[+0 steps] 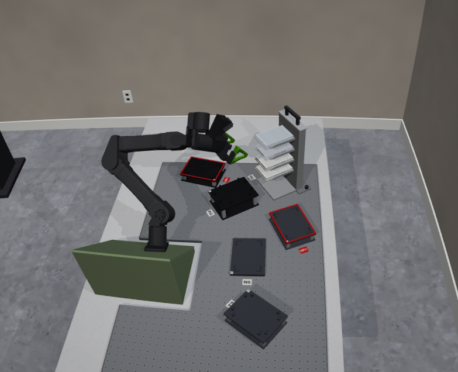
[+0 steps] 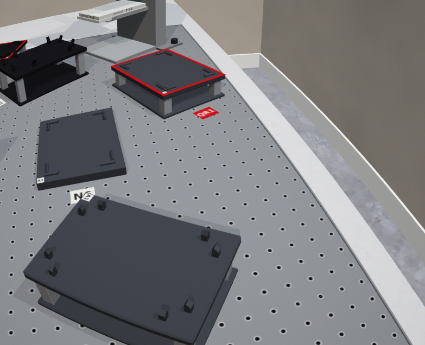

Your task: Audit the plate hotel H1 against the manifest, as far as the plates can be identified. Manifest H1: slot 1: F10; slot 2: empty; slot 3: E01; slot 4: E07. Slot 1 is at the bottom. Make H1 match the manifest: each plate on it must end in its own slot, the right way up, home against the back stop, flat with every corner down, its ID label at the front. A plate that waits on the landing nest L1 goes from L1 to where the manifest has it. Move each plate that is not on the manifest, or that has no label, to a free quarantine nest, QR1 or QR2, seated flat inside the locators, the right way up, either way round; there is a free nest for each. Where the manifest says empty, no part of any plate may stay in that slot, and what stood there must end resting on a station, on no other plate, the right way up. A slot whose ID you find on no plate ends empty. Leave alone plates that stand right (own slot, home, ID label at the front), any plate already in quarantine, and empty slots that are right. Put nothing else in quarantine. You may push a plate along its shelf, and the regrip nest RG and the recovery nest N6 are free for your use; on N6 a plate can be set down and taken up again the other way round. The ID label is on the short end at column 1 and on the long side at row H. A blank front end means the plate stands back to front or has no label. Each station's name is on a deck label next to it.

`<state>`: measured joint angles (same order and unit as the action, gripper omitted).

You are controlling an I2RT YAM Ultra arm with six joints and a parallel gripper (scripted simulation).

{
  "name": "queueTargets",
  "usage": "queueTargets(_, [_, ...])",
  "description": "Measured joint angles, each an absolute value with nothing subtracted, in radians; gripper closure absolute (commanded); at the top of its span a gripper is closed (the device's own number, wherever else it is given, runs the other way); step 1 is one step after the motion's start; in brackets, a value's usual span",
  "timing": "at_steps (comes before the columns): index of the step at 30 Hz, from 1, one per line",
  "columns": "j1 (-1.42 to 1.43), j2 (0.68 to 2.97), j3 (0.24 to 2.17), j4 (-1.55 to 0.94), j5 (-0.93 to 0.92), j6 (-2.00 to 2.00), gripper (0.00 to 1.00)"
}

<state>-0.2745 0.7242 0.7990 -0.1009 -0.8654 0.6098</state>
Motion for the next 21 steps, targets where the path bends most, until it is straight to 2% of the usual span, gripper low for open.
queueTargets(21, [-0.123, 0.804, 0.798, -0.021, -0.704, 0.612, 0.0])
